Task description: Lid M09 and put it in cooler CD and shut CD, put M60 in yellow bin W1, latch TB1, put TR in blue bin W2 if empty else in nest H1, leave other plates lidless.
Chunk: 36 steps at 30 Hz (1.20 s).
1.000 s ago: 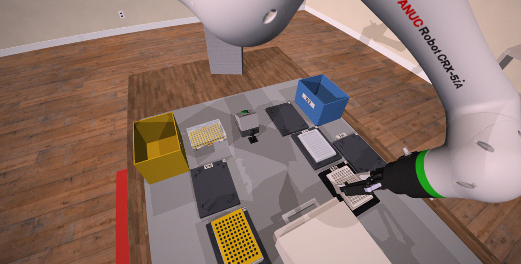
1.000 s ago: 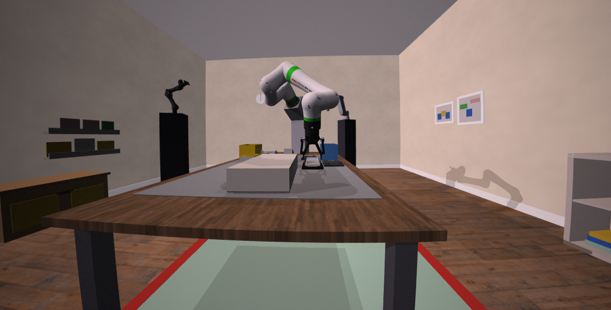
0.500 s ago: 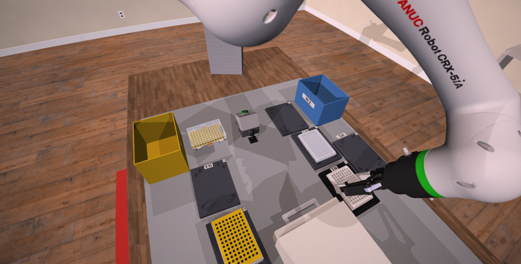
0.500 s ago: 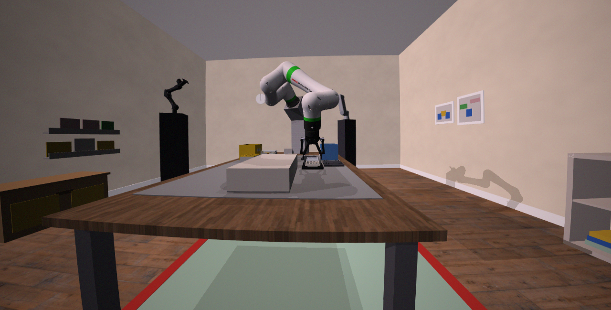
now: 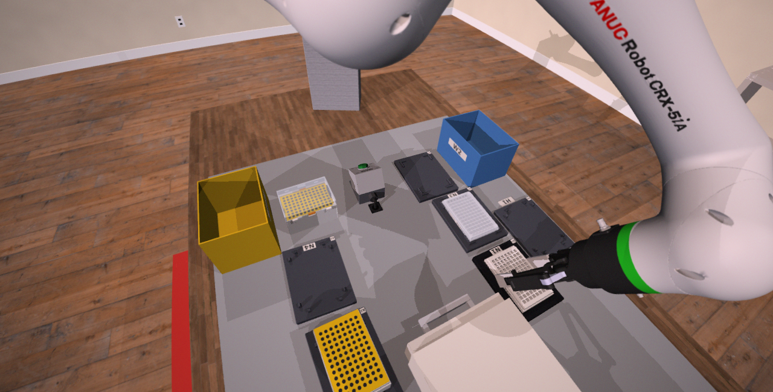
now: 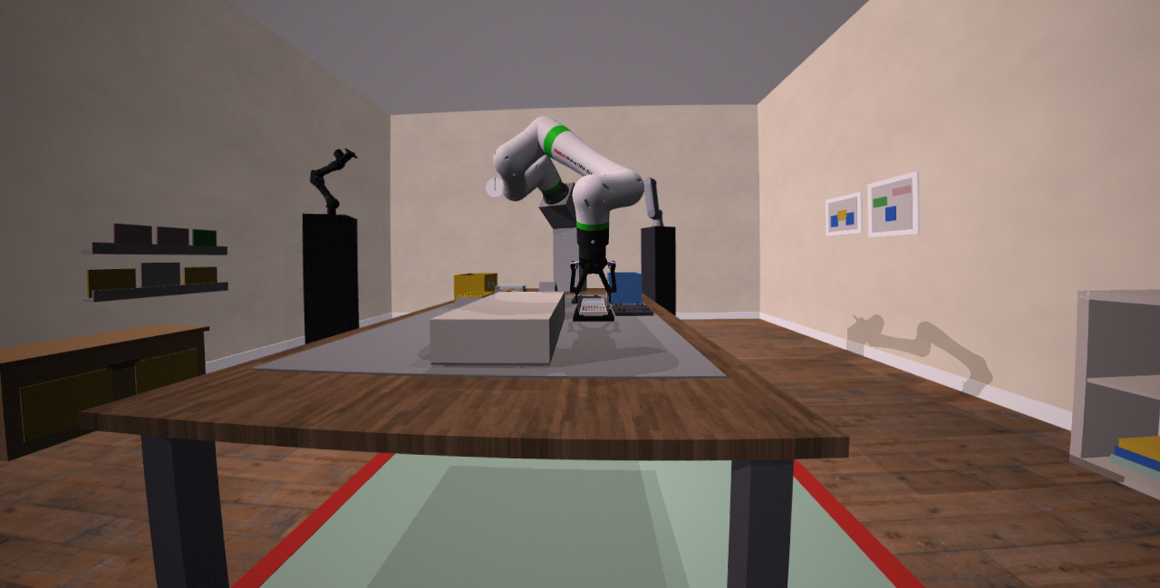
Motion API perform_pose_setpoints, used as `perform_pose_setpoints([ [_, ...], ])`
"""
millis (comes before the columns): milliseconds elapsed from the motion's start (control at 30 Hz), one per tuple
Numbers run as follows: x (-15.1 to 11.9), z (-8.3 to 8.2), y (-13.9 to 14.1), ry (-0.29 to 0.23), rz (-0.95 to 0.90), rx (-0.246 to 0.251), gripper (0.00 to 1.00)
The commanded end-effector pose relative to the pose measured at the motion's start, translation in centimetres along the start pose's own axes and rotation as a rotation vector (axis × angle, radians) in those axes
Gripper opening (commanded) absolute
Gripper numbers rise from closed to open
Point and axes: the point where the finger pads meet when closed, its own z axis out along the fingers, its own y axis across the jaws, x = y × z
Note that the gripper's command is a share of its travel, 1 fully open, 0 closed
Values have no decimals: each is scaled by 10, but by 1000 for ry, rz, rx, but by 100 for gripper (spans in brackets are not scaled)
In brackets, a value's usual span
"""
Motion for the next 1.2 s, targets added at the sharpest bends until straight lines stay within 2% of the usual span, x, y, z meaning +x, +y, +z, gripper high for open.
perform_pose_setpoints([
  [0, 0, -1, 0, 0, 0, 0, 0],
  [1000, -4, -9, 0, 0, 0, 0, 0],
  [1167, -7, -15, 0, 0, 0, 0, 0],
])
